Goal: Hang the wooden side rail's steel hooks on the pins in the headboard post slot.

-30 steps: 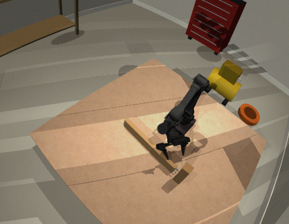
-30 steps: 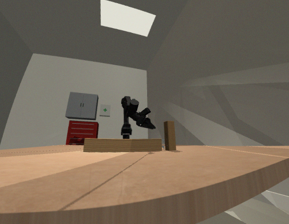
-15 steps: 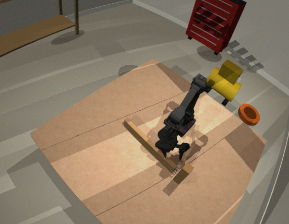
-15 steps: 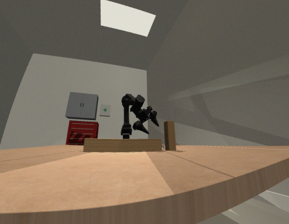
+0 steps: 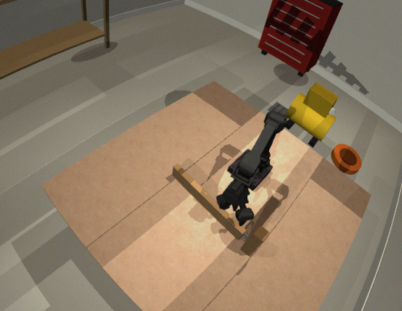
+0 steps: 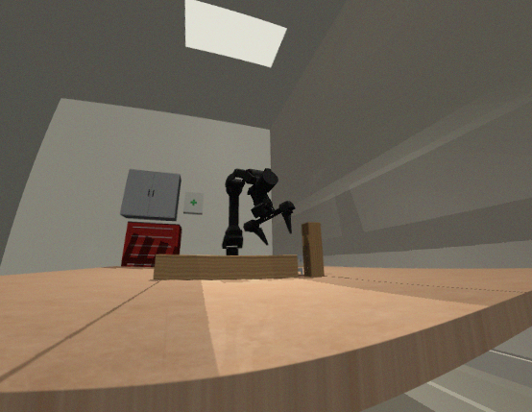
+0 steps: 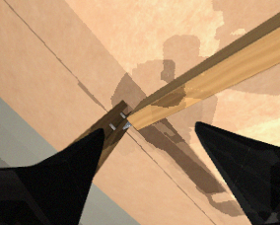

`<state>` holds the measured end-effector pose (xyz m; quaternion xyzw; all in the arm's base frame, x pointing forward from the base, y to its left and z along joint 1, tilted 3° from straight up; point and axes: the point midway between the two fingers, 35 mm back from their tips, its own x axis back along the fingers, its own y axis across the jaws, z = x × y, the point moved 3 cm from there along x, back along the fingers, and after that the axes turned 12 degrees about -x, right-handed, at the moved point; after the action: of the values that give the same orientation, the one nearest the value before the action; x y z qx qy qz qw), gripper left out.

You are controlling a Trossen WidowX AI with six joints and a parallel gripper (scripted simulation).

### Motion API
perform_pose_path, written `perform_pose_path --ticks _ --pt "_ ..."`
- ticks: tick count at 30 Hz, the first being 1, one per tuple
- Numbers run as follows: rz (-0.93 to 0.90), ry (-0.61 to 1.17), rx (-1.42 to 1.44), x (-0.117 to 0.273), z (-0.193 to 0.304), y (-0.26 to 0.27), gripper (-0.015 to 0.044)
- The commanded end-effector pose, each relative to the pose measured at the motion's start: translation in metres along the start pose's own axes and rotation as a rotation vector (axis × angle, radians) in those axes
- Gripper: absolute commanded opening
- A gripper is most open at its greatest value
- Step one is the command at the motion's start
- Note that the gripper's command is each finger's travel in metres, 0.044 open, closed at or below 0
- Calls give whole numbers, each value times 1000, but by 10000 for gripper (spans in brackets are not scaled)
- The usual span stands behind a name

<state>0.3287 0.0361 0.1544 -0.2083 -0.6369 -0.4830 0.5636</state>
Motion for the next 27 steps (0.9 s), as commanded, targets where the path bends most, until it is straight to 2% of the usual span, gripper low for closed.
perform_pose_path --ticks 1,5,23,27 --pt "231 -254 -781 14 -3 5 440" --pt "244 -326 -937 18 -3 6 440" --pt "244 -330 -944 19 -3 6 440" --pt "244 -330 -944 -2 -7 -1 440"
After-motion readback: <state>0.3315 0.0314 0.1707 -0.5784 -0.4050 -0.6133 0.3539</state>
